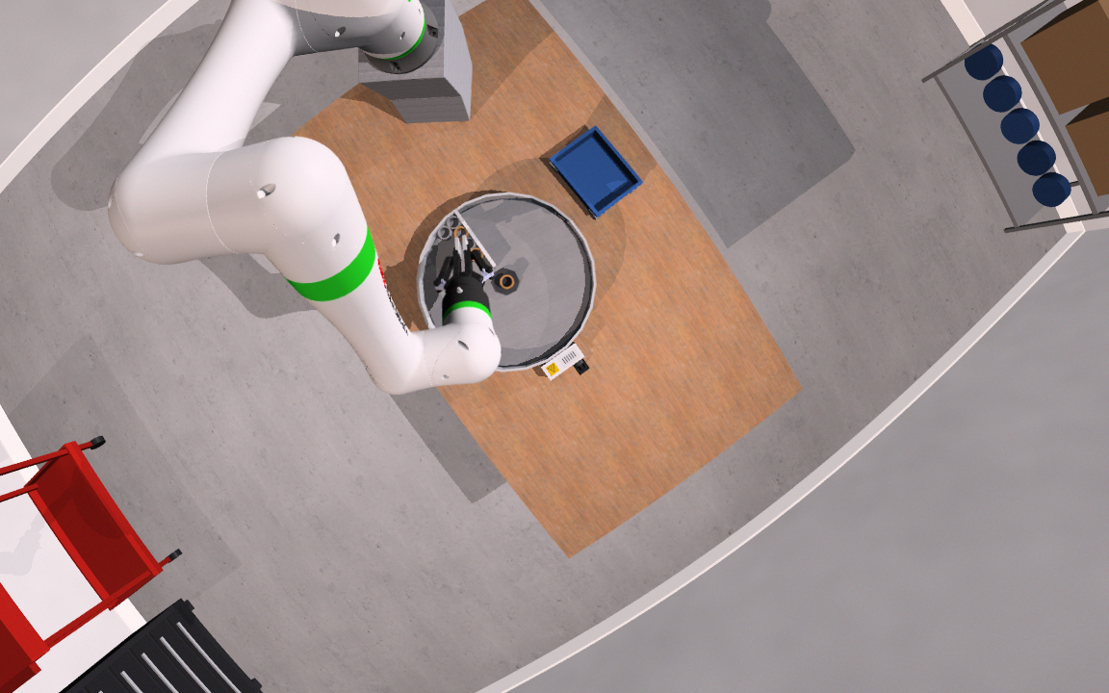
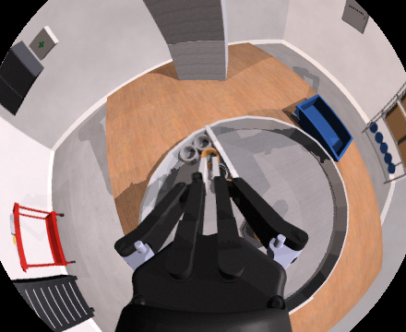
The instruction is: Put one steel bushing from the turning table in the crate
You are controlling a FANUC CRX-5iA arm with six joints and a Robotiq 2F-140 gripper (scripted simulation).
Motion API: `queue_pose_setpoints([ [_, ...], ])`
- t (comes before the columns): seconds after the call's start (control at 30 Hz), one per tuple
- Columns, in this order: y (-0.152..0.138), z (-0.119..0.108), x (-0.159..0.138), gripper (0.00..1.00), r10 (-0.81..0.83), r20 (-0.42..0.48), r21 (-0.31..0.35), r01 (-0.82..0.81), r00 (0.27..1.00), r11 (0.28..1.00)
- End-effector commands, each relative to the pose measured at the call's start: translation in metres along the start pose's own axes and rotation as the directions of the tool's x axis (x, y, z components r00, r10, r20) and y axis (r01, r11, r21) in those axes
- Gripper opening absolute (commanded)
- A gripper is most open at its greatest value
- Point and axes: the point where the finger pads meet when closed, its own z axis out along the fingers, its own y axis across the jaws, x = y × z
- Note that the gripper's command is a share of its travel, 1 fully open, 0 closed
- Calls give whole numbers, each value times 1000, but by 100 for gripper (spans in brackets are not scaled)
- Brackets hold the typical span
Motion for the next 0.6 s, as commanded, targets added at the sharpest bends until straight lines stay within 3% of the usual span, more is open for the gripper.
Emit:
queue_pose_setpoints([
  [0.0,0,2,-2,6,0,0,0,0,1000,1000],
  [0.57,0,8,-7,6,0,0,0,0,1000,1000],
])
